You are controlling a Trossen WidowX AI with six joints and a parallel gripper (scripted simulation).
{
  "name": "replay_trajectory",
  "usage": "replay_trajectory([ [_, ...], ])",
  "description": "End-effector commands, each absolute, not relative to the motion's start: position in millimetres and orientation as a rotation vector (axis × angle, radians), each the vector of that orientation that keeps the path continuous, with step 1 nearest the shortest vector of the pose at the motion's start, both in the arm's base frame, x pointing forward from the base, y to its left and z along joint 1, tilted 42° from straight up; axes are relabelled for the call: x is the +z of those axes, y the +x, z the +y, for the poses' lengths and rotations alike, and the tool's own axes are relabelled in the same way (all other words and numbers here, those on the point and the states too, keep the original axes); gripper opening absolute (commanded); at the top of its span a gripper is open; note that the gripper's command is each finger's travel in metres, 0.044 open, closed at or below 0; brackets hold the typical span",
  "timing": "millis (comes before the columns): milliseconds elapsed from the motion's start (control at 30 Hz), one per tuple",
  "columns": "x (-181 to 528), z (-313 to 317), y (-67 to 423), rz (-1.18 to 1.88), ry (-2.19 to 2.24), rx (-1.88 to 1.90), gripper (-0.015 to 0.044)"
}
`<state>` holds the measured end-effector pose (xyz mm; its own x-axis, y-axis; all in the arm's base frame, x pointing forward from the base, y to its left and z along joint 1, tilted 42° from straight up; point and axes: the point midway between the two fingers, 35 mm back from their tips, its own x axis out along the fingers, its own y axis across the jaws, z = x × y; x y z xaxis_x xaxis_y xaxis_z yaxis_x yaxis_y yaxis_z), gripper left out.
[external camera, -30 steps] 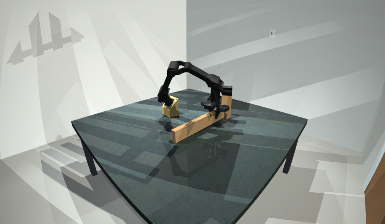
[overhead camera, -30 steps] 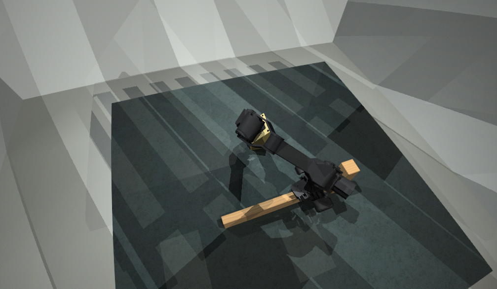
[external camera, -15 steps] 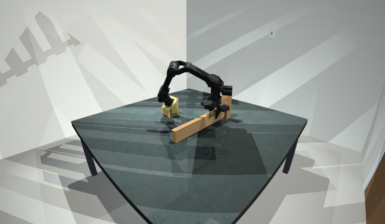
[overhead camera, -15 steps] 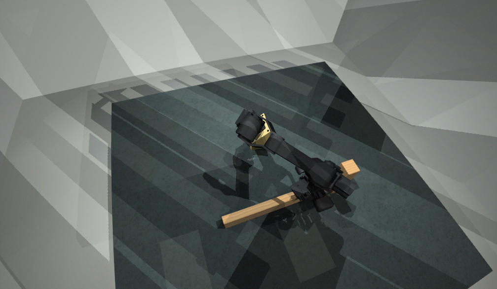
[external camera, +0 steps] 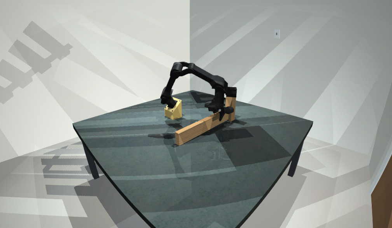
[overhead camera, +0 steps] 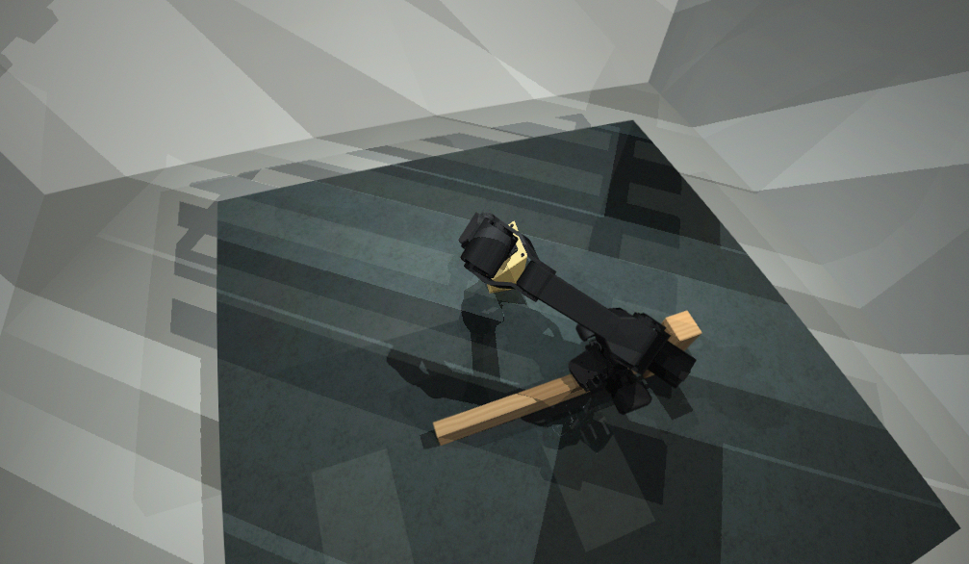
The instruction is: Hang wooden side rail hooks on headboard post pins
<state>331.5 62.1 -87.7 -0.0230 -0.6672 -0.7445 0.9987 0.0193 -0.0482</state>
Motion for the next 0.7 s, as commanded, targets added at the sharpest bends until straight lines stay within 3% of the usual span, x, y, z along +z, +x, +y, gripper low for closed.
replay_trajectory([
  [0,-87.1,66.4,331.7,0.7,0.619,-1.464,0.0],
  [667,-88.6,67.7,332.3,0.7,0.619,-1.464,0.0],
])
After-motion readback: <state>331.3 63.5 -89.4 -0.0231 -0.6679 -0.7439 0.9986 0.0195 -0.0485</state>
